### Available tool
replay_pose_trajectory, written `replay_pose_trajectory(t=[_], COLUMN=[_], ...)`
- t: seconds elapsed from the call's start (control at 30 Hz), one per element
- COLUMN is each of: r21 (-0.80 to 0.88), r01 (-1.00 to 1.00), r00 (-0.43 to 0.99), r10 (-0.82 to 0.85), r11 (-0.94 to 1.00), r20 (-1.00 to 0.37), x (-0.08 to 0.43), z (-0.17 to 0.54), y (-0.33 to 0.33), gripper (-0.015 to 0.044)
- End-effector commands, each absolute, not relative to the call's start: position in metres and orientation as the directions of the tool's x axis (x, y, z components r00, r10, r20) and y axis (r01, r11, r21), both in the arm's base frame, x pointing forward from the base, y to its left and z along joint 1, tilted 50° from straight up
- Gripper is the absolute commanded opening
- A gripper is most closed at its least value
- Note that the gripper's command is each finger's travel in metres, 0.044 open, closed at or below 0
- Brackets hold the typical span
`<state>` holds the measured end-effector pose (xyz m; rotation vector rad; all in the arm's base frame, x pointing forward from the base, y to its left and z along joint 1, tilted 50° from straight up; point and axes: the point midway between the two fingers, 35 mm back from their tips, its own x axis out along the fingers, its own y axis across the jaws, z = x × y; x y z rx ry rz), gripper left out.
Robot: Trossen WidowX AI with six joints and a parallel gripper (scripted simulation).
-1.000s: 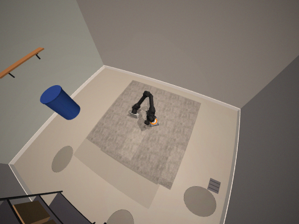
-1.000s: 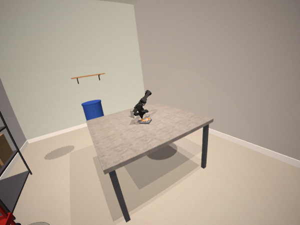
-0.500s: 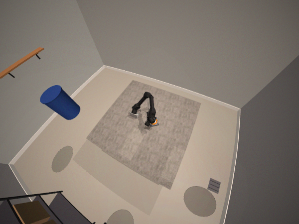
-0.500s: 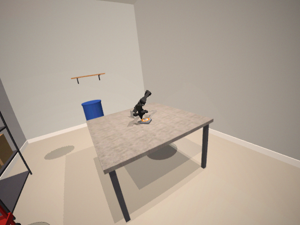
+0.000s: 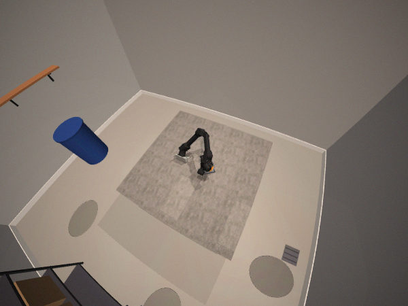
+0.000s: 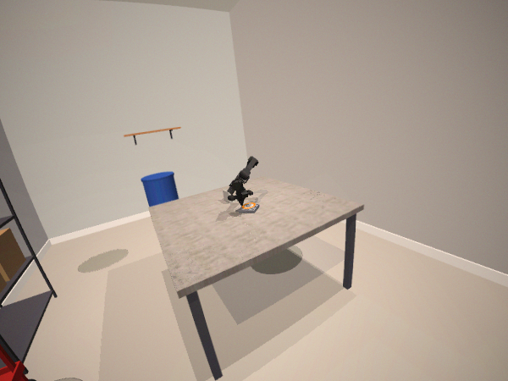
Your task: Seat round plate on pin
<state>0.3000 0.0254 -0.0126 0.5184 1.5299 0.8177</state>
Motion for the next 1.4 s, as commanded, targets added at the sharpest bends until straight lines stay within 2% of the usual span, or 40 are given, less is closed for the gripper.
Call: replay_pose_trajectory(t=[0.0,1.37], r21=[0.754,0.755], r01=[-0.133,-0.135], r00=[-0.141,-0.14], r10=[0.741,0.742], r11=[0.643,0.642], r20=[-0.657,-0.656], x=[0.304,0.349], z=[-0.015,0.001], y=[0.028,0.048], gripper=[0.0,0.0])
